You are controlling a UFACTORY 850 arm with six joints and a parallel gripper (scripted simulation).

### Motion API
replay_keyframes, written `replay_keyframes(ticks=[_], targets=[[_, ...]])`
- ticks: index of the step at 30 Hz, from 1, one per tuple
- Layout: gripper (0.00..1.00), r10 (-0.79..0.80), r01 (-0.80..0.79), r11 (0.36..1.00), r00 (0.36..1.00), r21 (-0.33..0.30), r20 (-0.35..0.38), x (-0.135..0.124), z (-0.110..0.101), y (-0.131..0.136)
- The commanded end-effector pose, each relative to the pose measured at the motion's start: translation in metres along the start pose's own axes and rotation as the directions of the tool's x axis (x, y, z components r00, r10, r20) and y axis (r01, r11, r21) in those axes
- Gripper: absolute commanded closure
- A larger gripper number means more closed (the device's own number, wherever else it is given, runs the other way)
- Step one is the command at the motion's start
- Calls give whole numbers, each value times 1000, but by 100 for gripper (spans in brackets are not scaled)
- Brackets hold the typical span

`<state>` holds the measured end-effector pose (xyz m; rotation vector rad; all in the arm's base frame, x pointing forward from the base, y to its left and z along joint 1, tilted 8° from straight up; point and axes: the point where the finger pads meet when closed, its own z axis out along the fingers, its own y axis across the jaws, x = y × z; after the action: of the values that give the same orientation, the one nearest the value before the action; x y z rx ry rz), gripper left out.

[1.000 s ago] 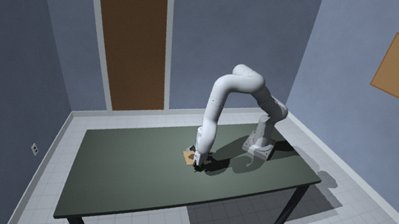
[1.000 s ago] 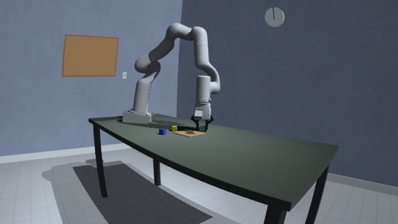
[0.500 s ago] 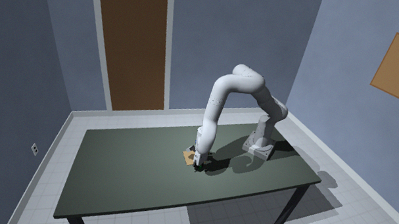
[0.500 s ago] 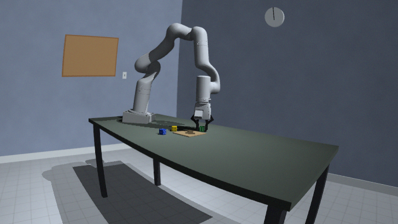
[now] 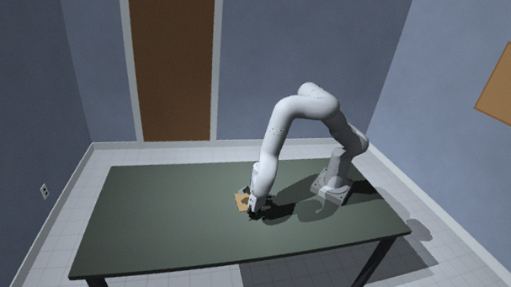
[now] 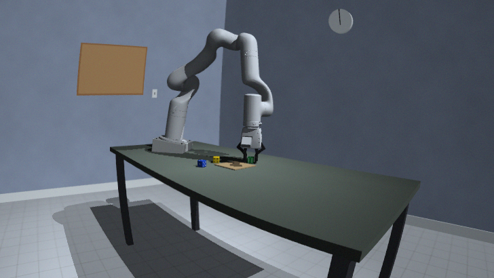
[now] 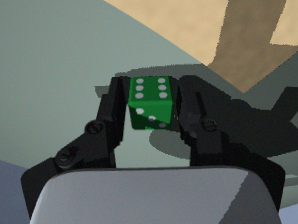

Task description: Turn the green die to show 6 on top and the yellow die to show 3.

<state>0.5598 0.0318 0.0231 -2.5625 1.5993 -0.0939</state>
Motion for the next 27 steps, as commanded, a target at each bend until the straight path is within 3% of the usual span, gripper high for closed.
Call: replay_keyframes(ticks=[1,2,27], targets=[[53,0,0,1000,1000,2,-1,0,-1,-1],[73,0,0,1000,1000,2,-1,0,-1,-1],[73,0,0,1000,1000,2,-1,0,-1,-1]])
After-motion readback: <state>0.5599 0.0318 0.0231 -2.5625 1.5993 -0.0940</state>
